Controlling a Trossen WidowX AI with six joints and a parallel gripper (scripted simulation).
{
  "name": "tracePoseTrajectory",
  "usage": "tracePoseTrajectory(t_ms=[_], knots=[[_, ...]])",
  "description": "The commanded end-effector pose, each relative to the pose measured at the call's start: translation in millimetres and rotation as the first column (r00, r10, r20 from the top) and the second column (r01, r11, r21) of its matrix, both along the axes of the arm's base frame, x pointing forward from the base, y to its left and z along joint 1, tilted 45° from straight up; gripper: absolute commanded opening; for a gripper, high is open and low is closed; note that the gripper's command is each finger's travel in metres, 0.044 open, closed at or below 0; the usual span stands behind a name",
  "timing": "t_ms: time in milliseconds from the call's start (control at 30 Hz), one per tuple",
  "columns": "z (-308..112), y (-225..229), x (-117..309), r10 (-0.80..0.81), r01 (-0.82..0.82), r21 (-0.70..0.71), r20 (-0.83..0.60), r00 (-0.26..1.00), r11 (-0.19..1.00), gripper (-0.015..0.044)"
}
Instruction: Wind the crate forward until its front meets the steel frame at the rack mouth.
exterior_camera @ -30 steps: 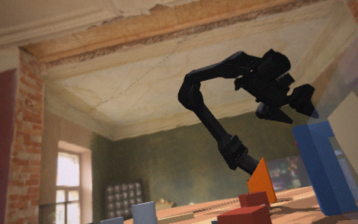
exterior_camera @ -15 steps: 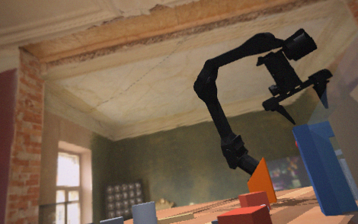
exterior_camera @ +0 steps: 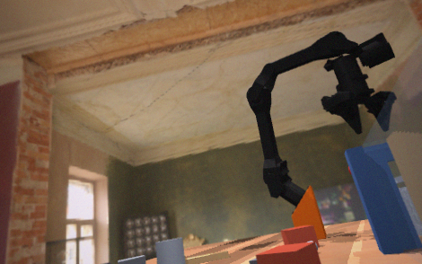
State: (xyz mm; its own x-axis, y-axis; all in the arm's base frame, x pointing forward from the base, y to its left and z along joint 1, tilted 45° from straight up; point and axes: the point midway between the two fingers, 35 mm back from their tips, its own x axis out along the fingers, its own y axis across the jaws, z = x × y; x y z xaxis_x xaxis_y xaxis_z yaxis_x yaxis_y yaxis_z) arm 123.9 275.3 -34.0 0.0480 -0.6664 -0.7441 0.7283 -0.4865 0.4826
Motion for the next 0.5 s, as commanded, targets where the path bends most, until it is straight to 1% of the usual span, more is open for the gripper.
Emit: tracePoseTrajectory(t_ms=[0, 267, 467], knots=[[-3, 0, 1, 0.049, -0.049, -0.023, -0.017, 0.999, 0.999, 0.0440], [-5, -1, 3, 0.049, -0.049, -0.023, -0.016, 0.999, 0.999, 0.0440], [-45, -40, 7, 0.049, -0.049, -0.024, -0.015, 0.999, 0.998, 0.0440]])
